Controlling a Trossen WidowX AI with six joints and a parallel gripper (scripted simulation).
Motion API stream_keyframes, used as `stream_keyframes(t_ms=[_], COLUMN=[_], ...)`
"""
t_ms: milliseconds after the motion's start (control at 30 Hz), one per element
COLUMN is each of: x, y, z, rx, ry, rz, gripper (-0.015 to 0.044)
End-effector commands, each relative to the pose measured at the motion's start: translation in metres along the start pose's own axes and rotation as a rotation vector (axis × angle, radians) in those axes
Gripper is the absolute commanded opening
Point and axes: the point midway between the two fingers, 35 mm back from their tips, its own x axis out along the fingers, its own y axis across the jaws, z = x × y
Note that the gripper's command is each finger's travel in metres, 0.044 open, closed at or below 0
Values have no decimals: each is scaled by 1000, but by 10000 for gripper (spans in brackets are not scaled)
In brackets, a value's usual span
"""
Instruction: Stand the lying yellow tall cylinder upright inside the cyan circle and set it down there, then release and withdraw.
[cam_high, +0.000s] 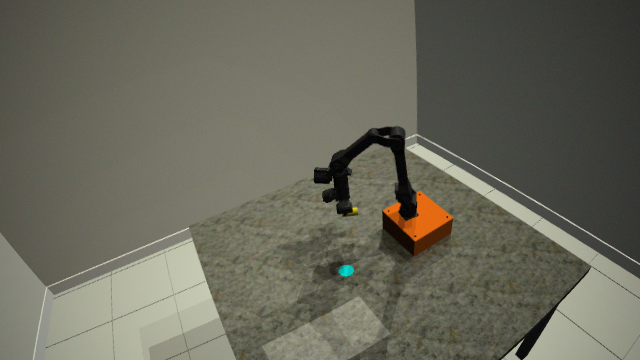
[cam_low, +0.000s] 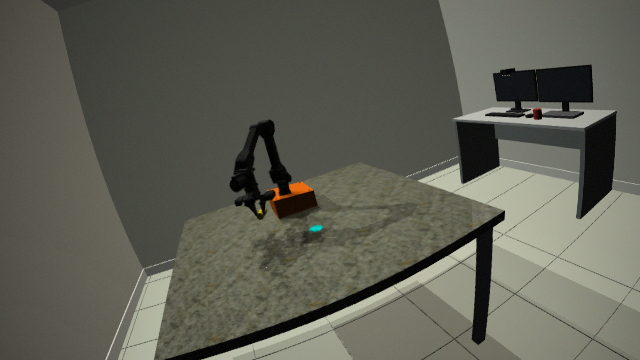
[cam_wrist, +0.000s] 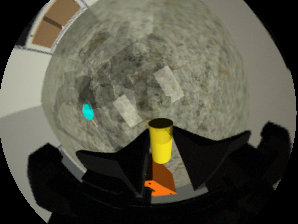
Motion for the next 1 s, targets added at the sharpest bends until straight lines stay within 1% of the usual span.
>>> stream_keyframes(t_ms=[0, 200, 333, 967], x=[-12, -29, -31, -37], y=[-1, 0, 4, 54], z=[1, -2, 0, 22], rx=[-4, -4, -27, -319], ry=[-7, -6, -7, -10], rz=[-5, -5, -6, -6], gripper=[105, 105, 105, 105])
